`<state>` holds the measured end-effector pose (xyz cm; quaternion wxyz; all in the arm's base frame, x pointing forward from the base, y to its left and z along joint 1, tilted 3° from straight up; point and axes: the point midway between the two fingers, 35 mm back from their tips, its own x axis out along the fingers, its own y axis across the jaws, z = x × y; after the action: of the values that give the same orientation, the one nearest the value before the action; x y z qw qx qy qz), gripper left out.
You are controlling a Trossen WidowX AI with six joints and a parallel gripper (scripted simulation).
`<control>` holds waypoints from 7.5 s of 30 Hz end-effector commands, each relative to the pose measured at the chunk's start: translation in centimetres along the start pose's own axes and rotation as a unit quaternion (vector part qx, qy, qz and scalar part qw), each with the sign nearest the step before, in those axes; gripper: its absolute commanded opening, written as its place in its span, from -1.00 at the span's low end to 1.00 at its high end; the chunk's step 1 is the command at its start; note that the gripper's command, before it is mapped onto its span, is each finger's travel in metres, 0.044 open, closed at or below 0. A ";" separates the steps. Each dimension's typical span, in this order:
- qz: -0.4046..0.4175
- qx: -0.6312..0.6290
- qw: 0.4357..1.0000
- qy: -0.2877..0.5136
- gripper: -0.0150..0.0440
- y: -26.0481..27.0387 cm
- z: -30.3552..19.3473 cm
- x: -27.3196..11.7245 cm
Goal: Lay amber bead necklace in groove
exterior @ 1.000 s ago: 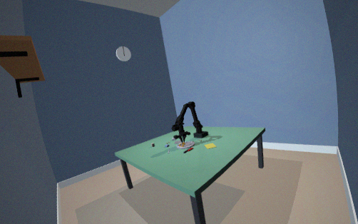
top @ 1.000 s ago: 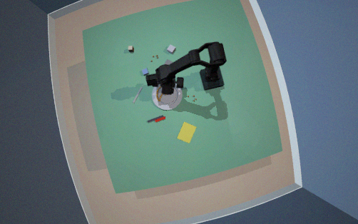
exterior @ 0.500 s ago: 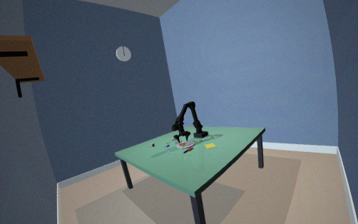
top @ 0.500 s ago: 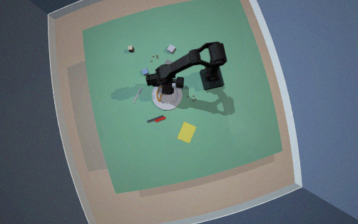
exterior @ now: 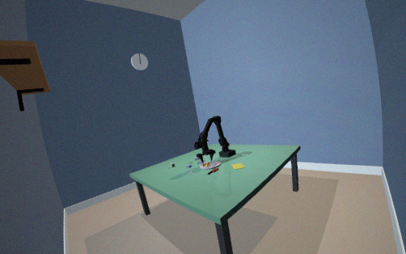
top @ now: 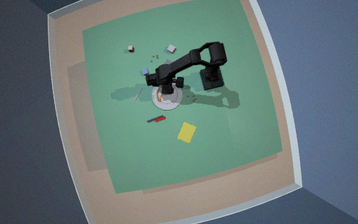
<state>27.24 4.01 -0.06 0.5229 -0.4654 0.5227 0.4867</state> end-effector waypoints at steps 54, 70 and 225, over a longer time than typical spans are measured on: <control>-0.007 0.032 0.999 -0.002 -0.08 -1.0 1.2 -2.4; -0.002 0.034 0.999 -0.001 -0.08 -0.8 1.2 -0.3; 0.001 0.036 0.999 0.000 1.00 0.4 0.1 0.0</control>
<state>26.88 4.11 -0.05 0.5403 -0.4449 0.5411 0.4662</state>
